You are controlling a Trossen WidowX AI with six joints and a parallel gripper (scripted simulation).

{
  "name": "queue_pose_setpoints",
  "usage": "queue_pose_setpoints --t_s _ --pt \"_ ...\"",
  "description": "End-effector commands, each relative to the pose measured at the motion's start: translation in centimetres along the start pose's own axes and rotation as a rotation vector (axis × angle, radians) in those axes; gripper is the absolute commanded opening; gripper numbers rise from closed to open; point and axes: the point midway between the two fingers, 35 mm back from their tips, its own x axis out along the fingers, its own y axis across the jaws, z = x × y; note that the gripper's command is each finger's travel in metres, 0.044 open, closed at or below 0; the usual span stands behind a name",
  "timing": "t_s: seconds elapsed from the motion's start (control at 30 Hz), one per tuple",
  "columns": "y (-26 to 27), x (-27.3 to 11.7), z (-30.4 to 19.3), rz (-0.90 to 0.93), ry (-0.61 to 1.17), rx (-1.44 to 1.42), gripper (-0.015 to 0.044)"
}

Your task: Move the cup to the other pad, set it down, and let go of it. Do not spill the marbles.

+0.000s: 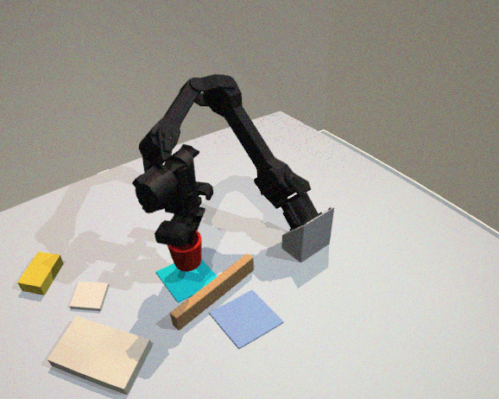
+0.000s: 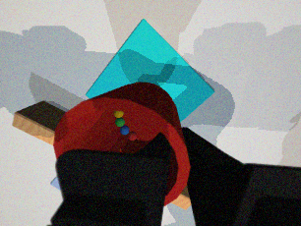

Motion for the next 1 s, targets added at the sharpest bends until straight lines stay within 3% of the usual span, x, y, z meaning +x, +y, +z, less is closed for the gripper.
queue_pose_setpoints --t_s 0.0,0.97 --pt "0.0 0.6 0.0 -0.001 -0.004 -0.007 0.0000" --pt "-0.2 4.2 0.1 -0.003 -0.007 -0.007 0.0000"
